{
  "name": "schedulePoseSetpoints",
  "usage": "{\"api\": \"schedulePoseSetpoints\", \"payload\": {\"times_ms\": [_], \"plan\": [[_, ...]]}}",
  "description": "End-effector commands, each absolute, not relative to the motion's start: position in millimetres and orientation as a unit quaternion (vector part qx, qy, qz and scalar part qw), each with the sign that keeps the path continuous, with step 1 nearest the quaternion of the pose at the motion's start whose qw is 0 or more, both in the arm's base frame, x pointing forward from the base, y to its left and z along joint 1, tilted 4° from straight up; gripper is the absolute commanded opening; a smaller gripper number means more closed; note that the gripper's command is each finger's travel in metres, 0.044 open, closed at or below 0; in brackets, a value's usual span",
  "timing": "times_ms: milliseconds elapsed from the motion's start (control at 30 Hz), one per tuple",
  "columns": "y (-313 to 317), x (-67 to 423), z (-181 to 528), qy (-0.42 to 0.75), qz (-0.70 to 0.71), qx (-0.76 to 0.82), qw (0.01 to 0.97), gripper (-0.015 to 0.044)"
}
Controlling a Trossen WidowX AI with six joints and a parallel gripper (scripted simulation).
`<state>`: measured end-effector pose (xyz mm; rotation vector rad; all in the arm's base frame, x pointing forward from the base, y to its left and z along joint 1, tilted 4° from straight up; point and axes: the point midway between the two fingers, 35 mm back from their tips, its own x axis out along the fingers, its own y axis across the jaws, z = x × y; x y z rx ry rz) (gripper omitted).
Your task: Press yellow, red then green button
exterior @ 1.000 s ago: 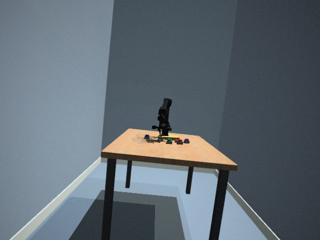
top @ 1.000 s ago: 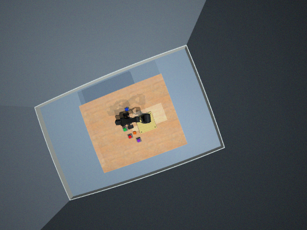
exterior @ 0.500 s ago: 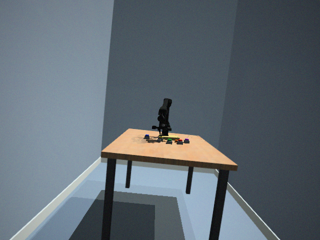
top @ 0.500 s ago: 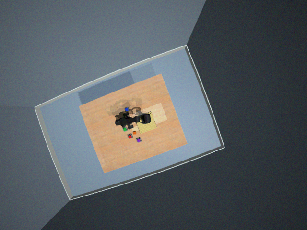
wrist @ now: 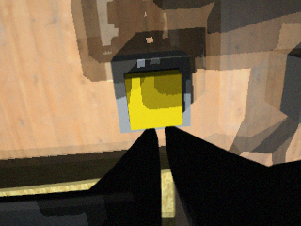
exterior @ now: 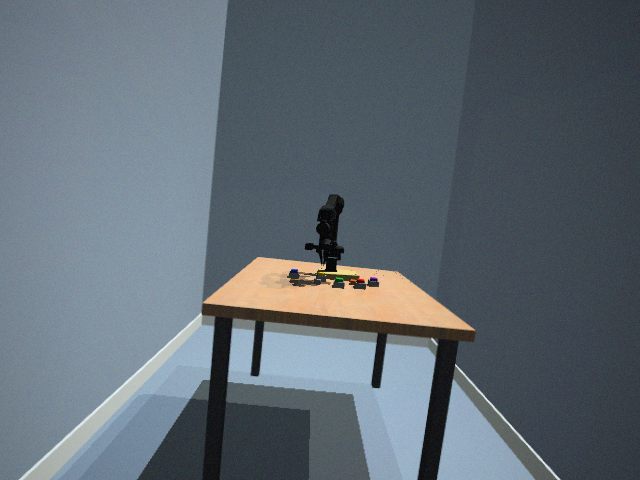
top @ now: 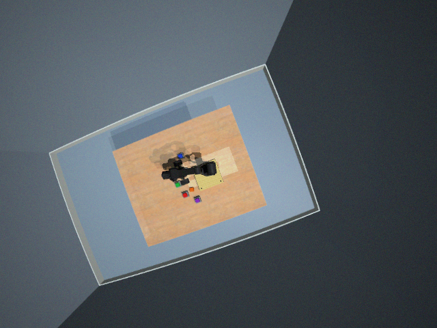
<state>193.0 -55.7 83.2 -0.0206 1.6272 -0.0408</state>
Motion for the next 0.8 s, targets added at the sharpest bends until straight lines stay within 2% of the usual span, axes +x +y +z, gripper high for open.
{"api": "schedulePoseSetpoints", "payload": {"times_ms": [0, 300, 533, 700, 767], "plan": [[-54.8, 197.2, 126.4, 0.72, -0.023, -0.01, 0.694, 0.002], [-40.9, 209.8, 135.2, 0.719, -0.022, -0.01, 0.695, 0.002], [43.6, 257.4, 133.4, 0.717, -0.019, -0.007, 0.696, 0.002], [117.6, 269.1, 126.7, 0.718, -0.018, -0.006, 0.696, 0.002], [128.3, 269.0, 125.4, 0.718, -0.018, -0.005, 0.696, 0.002]]}}
